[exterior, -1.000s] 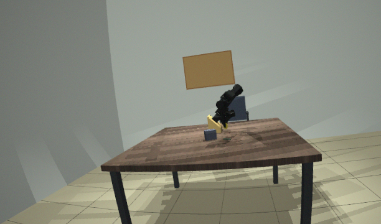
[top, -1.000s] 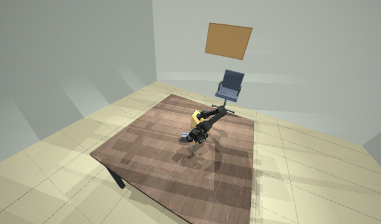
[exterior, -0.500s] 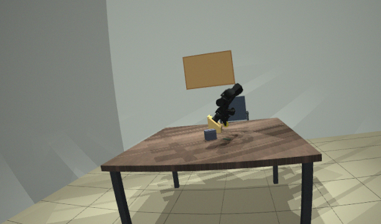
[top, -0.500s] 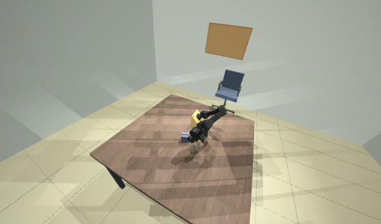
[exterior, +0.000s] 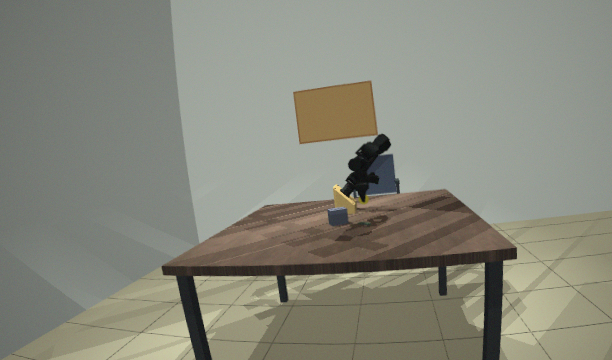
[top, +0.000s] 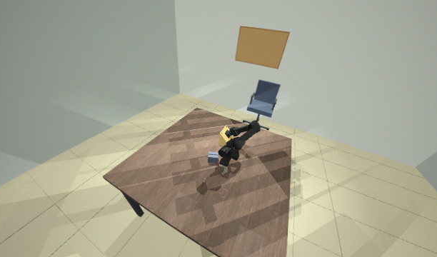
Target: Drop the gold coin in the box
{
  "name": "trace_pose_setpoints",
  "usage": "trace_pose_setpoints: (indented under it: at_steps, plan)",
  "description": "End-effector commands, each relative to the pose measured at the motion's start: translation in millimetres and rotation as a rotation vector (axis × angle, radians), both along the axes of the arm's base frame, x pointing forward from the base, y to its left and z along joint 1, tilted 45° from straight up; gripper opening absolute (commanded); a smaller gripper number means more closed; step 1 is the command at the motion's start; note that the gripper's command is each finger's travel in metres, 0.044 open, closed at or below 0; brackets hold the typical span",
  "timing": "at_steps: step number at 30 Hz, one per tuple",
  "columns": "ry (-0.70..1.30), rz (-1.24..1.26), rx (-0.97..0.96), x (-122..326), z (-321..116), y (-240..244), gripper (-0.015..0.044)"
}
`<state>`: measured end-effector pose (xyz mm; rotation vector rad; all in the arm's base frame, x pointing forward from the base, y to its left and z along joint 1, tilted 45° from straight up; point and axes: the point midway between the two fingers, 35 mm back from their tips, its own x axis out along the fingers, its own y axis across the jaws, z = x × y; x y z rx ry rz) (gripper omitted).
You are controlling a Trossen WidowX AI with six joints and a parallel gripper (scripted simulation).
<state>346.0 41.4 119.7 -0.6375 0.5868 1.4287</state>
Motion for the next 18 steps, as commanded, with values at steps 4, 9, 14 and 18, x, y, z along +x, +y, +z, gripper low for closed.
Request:
trace_pose_setpoints:
  at_steps: [4,9,14,18]
  plan:
    - [-0.146,0.151,-0.013,-1.8,1.3,1.5,0.0000]
    - [-0.250,0.256,-0.022,-2.5,2.3,2.5,0.0000]
    - [-0.254,0.259,-0.023,-2.8,1.1,1.2,0.0000]
    - [-0.254,0.259,-0.026,-4.0,-5.8,-6.0,0.0000]
